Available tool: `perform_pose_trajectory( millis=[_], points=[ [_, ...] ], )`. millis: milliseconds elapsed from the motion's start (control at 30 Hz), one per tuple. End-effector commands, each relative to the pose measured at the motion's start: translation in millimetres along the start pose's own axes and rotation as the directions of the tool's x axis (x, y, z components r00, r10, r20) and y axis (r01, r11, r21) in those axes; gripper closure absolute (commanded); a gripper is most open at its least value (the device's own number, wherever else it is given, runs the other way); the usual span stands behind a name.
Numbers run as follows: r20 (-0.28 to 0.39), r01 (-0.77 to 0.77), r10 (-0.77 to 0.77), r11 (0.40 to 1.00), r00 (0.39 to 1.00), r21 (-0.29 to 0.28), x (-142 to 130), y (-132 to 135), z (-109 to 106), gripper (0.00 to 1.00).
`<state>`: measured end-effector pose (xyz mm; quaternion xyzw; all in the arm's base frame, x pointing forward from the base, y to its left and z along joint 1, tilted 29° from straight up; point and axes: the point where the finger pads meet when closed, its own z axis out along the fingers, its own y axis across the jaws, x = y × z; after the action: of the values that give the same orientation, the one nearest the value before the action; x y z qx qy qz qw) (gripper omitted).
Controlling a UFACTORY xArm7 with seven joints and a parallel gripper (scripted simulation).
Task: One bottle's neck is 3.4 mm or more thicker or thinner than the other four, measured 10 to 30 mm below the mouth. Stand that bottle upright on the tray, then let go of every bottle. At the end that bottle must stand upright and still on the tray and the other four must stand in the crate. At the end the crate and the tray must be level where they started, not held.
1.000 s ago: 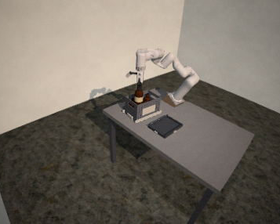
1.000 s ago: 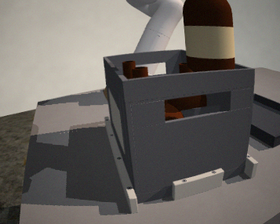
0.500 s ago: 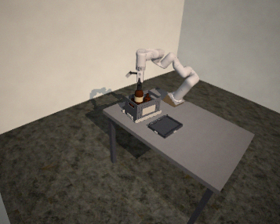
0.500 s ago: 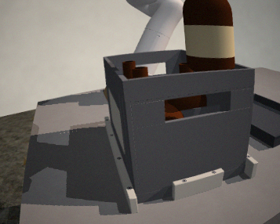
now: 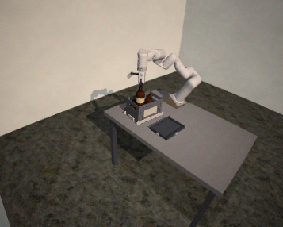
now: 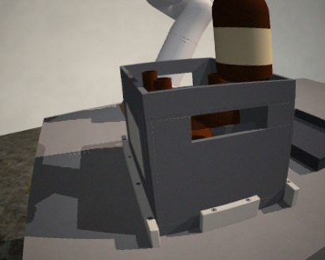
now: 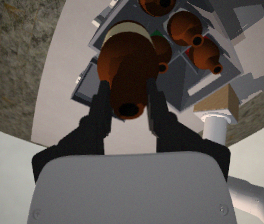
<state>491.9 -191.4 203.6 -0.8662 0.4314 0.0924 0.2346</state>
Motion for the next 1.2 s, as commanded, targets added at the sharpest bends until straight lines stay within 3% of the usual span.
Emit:
perform_pose_trajectory(
  millis=[0, 333, 1167],
  points=[
    [-0.004, 0.0, 0.0, 1.0, 1.0, 0.003, 0.2, -0.5, -5.1, 1.0],
    [-0.004, 0.0, 0.0, 1.0, 1.0, 0.003, 0.0, -0.4, -15.9, 1.0],
    [-0.004, 0.0, 0.0, 1.0, 1.0, 0.003, 0.0, -0.4, -18.9, 1.0]
  ],
)
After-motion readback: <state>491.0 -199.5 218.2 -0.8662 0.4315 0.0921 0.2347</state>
